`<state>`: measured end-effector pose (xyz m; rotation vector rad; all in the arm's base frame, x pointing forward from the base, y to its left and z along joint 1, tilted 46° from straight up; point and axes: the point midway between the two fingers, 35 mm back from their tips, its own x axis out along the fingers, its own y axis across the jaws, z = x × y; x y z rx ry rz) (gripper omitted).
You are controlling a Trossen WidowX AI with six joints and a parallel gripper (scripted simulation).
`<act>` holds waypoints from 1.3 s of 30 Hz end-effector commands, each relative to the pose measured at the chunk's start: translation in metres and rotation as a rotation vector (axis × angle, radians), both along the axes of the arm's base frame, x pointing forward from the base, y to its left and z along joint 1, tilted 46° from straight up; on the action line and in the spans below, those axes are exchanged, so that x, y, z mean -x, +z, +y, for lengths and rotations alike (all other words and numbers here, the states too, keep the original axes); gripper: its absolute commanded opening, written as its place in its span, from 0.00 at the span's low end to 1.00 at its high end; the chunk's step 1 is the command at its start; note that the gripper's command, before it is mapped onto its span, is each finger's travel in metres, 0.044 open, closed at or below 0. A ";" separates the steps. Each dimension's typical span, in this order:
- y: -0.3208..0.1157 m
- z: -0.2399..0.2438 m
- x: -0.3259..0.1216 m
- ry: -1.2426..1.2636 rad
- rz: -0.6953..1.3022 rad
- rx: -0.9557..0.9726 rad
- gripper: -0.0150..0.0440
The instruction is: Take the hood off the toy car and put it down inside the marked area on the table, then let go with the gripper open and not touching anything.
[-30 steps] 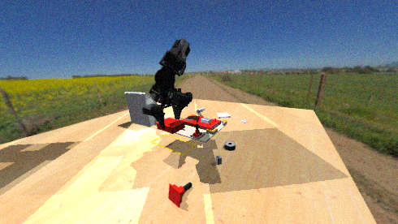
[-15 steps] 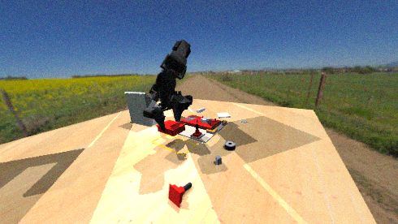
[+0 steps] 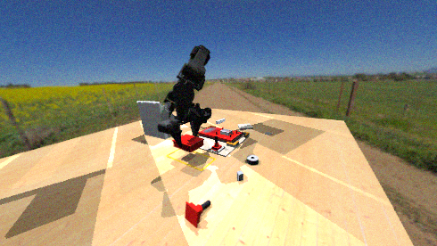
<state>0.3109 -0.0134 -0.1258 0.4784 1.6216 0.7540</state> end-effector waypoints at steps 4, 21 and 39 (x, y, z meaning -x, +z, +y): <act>-0.004 0.004 0.002 -0.006 0.004 -0.003 0.25; -0.011 0.012 0.005 -0.006 0.005 -0.004 0.25; -0.019 0.021 0.009 -0.005 0.005 -0.006 0.25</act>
